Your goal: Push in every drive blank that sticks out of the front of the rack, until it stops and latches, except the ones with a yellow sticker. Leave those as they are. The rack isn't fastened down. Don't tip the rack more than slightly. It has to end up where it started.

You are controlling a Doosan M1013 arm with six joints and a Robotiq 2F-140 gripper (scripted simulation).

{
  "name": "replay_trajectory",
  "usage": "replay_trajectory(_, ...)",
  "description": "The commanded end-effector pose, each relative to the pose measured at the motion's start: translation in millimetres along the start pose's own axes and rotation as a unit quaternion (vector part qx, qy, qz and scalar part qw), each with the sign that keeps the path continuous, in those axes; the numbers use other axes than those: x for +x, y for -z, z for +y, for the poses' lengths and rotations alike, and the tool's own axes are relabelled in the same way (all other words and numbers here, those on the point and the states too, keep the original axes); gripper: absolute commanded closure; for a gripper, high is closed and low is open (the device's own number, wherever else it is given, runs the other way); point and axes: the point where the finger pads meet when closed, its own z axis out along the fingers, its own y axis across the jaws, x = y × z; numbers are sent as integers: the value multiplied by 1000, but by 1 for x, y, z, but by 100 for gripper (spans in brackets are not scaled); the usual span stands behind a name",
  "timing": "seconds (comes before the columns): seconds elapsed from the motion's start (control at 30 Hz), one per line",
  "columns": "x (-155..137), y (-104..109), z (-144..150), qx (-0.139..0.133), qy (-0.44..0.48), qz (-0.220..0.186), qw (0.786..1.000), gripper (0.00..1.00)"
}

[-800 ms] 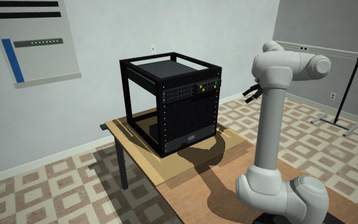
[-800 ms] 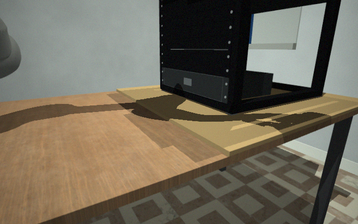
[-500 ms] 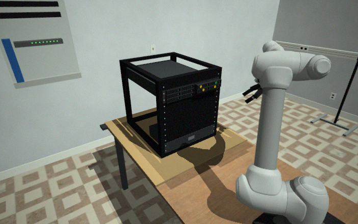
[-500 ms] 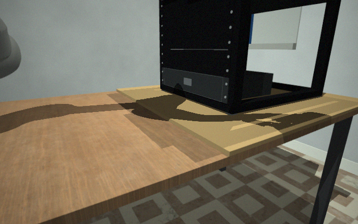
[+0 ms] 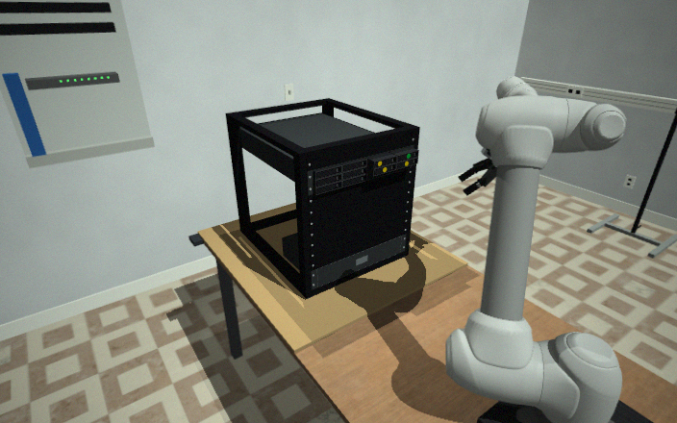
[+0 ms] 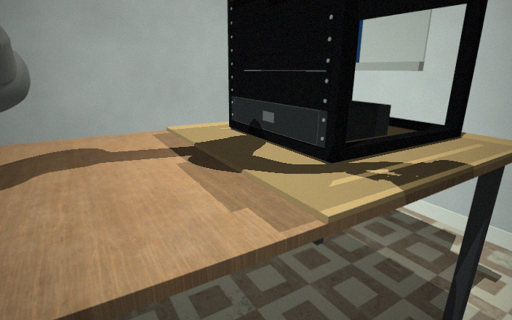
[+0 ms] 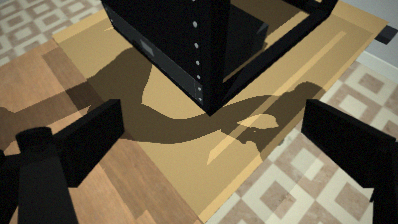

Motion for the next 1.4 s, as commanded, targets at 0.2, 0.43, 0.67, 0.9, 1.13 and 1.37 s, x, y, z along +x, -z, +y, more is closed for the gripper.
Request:
replay_trajectory(0.2, 1, 1, 0, 0, 1, 0, 1000, 0)
replay_trajectory(0.43, 1, 1, 0, 0, 1, 0, 1000, 0)
replay_trajectory(0.67, 1, 1, 0, 0, 1, 0, 1000, 0)
replay_trajectory(0.9, 1, 1, 0, 0, 1, 0, 1000, 0)
replay_trajectory(1.13, 0, 0, 0, -2, 0, -3, 1000, 0)
replay_trajectory(1.37, -6, -3, -1, -11, -5, -18, 1000, 0)
